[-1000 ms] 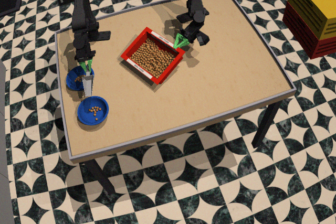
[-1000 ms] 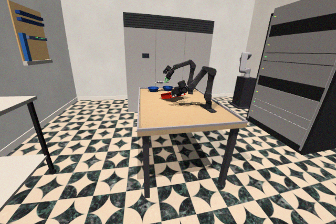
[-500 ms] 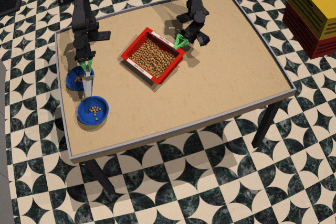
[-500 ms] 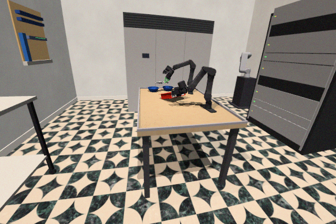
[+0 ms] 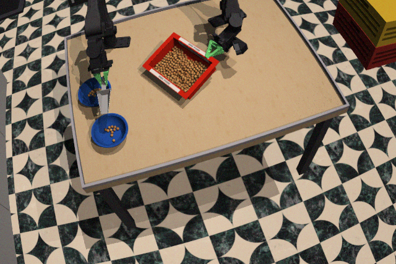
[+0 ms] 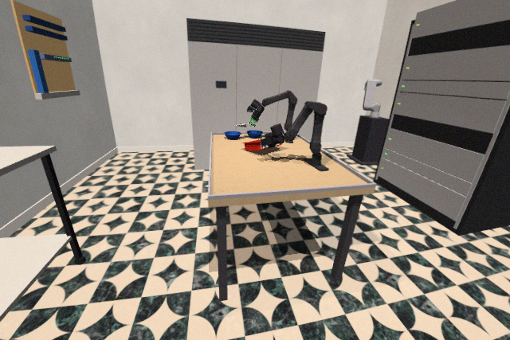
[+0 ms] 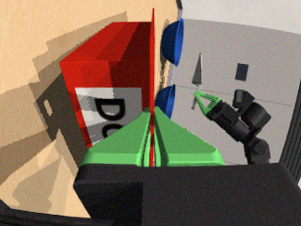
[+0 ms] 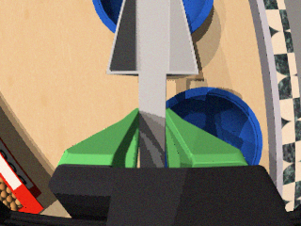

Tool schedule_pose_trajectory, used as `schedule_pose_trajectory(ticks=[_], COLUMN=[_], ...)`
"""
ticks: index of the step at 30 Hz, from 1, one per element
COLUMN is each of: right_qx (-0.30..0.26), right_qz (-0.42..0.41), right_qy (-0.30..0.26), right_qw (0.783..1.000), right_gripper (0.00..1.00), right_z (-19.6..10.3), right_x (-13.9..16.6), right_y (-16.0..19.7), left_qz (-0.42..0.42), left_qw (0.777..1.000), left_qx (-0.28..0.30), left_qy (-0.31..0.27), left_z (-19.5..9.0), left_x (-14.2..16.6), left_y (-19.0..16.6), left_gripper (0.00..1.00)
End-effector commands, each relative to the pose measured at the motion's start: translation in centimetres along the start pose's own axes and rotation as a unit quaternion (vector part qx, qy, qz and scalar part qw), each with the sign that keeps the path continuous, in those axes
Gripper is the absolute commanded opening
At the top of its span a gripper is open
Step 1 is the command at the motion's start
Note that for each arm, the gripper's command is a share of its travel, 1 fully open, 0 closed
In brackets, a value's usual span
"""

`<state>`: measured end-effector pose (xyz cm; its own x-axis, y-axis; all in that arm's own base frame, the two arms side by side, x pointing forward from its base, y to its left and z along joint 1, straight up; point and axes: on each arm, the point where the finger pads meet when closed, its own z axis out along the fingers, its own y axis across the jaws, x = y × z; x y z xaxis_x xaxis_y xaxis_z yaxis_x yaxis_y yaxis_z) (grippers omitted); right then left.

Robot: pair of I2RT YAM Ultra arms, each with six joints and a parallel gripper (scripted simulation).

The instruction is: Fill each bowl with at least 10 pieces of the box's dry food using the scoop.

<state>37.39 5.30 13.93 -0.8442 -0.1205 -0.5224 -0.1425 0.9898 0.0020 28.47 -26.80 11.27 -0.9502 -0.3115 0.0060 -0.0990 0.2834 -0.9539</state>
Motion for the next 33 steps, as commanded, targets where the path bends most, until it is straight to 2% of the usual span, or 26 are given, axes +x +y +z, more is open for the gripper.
schedule_pose_trajectory(ticks=[1,3,13,14,15,16,18,20,28,30,31,33], right_qx=[0.000,0.000,0.000,0.000,0.000,0.000,0.000,0.000,0.000,0.000,0.000,0.000], right_qz=[0.001,0.001,0.001,0.001,0.001,0.001,0.001,0.001,0.001,0.001,0.001,0.001], right_qy=[-0.045,-0.045,-0.045,-0.045,-0.045,-0.045,-0.045,-0.045,-0.045,-0.045,-0.045,-0.045], right_qw=[0.999,0.999,0.999,0.999,0.999,0.999,0.999,0.999,0.999,0.999,0.999,0.999], right_gripper=[0.00,0.00,0.00,0.00,0.00,0.00,0.00,0.00,0.00,0.00,0.00,0.00], right_z=[-1.7,-1.7,-1.7,-1.7,-1.7,-1.7,-1.7,-1.7,-1.7,-1.7,-1.7,-1.7], right_x=[-2.5,-2.5,-2.5,-2.5,-2.5,-2.5,-2.5,-2.5,-2.5,-2.5,-2.5,-2.5], right_y=[-0.3,-0.3,-0.3,-0.3,-0.3,-0.3,-0.3,-0.3,-0.3,-0.3,-0.3,-0.3], left_qz=[0.016,0.015,0.015,0.031,0.015,0.015,0.016,0.013,0.010,0.010,0.031,0.027], left_qw=[1.000,1.000,0.999,0.999,1.000,0.999,0.999,0.999,0.999,0.999,0.998,0.998], left_qx=[0.020,0.021,0.028,0.039,0.026,0.028,0.031,0.030,0.035,0.035,0.051,0.050], left_qy=[-0.003,-0.001,-0.003,-0.001,0.000,-0.004,0.001,-0.004,-0.002,-0.002,-0.001,-0.008], left_z=[0.1,-0.3,-0.2,-0.2,-0.3,-0.1,-0.4,-0.2,-0.5,-0.5,-0.2,-0.3], left_x=[-0.6,0.1,-0.4,-0.2,0.1,-0.6,0.2,-0.6,-0.1,-0.1,-0.4,-1.0], left_y=[-0.6,-0.4,-0.2,-1.3,0.3,0.1,0.1,0.3,0.9,0.9,-0.8,-0.5], left_gripper=[0.00,0.00,0.00,0.00,0.00,0.00,0.00,0.00,0.00,0.00,0.00,0.00])
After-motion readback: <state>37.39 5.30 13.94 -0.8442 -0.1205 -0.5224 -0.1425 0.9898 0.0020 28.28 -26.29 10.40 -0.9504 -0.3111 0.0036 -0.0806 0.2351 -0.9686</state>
